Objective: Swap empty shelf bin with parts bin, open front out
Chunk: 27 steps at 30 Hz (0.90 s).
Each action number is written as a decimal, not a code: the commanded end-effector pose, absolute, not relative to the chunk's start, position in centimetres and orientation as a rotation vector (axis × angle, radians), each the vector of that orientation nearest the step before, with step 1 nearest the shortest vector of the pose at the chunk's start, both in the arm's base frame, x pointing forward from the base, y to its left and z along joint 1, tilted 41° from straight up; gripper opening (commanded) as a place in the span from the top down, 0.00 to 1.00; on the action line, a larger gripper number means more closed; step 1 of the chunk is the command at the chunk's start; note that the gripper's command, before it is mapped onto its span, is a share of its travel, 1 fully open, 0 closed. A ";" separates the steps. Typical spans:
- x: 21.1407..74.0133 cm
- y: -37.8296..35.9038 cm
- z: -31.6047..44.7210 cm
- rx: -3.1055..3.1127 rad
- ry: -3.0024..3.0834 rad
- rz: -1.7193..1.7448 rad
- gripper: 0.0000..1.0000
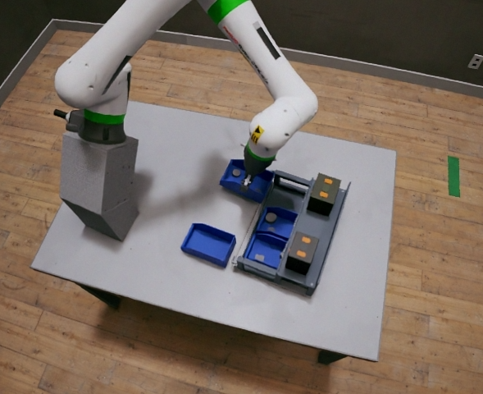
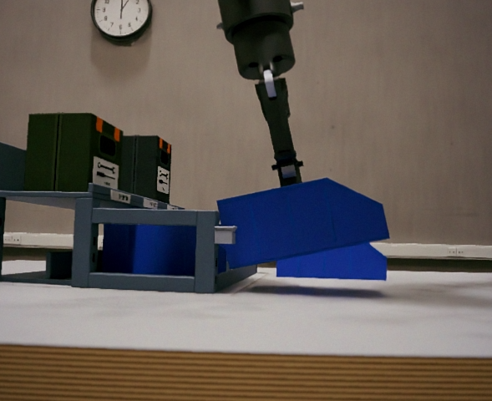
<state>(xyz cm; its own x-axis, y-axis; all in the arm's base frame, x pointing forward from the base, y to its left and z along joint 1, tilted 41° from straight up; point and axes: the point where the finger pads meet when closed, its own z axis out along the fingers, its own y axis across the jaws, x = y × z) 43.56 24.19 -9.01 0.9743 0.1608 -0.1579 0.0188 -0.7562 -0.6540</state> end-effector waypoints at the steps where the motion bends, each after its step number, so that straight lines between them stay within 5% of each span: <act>1: 43.8 24.1 -9.0 -2.418 -0.125 0.265 0.90; 27: 45.8 24.2 -9.0 -2.418 -0.125 0.265 0.90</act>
